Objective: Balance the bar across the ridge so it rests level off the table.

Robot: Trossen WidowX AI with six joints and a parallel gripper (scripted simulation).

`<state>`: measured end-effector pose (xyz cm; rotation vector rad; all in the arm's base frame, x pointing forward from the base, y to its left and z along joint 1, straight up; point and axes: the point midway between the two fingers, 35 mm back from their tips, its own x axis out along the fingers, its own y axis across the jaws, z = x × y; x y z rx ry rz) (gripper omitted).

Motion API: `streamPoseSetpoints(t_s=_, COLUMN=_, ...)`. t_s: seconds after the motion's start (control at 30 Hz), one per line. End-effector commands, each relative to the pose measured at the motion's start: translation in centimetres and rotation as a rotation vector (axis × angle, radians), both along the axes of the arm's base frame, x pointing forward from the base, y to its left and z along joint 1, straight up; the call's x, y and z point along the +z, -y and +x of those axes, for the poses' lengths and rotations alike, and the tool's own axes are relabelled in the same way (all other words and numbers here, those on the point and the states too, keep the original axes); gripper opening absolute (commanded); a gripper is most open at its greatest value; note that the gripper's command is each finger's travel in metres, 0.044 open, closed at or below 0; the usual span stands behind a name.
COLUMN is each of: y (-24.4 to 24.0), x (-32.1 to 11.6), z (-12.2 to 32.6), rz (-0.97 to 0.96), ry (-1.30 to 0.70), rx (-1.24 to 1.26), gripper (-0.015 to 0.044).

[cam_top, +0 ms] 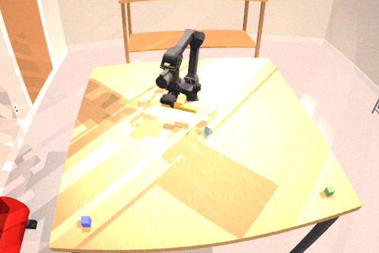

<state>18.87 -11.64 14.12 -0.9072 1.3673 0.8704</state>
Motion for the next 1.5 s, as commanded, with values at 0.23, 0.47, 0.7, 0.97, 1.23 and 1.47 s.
streamPoseSetpoints(t_s=0.23, y=-2.2, x=0.3, z=2.8, rz=-0.004, ry=-0.003, rx=0.265, gripper=0.0000)
streamPoseSetpoints(t_s=0.47, y=-3.9, x=0.4, z=4.6, rz=-0.007, ry=-0.003, rx=0.435, gripper=0.0000)
streamPoseSetpoints(t_s=0.7, y=-5.8, x=0.5, z=6.3, rz=-0.009, ry=-0.003, rx=0.599, gripper=0.0000)
streamPoseSetpoints(t_s=0.97, y=-8.0, x=0.5, z=8.1, rz=-0.012, ry=-0.002, rx=0.777, gripper=0.0000)
streamPoseSetpoints(t_s=1.23, y=-10.4, x=0.5, z=9.9, rz=-0.015, ry=0.000, rx=0.941, gripper=0.0000)
streamPoseSetpoints(t_s=1.47, y=-12.5, x=0.5, z=11.4, rz=-0.017, ry=0.001, rx=1.056, gripper=0.0000)
